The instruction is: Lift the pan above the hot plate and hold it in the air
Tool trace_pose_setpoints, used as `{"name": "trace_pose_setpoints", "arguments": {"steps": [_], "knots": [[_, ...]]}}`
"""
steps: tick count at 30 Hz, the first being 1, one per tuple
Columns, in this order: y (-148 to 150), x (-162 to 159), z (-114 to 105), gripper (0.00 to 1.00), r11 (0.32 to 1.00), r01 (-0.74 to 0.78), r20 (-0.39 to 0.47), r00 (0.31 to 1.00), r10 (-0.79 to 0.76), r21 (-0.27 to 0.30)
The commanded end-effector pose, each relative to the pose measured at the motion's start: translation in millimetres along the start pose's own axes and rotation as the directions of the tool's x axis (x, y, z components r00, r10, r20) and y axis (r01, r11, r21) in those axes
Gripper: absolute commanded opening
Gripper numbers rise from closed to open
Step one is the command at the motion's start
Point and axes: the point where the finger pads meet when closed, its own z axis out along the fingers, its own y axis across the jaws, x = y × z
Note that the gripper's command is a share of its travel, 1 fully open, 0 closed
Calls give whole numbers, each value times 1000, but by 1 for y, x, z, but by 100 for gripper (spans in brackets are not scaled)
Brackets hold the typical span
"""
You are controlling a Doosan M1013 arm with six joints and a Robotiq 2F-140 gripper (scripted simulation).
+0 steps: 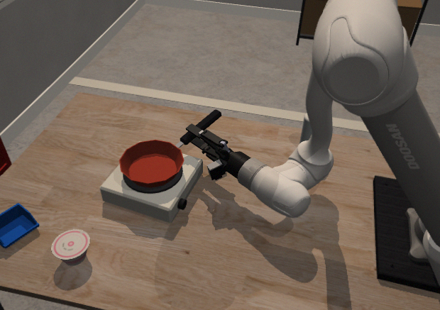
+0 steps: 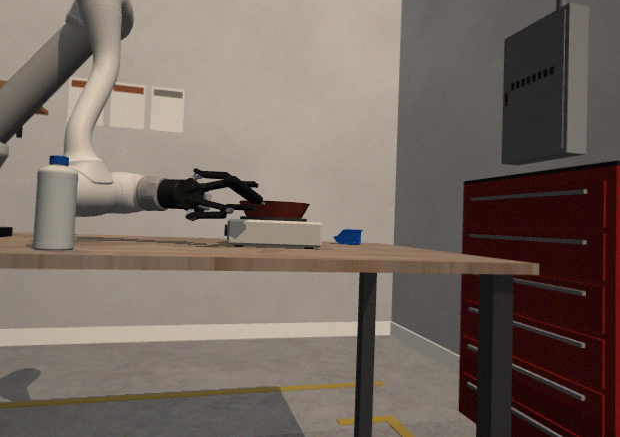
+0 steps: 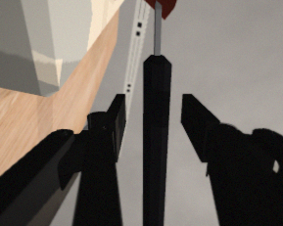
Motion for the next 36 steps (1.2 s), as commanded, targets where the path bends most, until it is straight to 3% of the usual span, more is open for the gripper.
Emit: {"name": "trace_pose_setpoints", "arguments": {"steps": [1,36], "knots": [[0,3,10,41,1000,0,-3,1000,0,0],[1,3,22,41,1000,-2,-2,1000,2,0]]}}
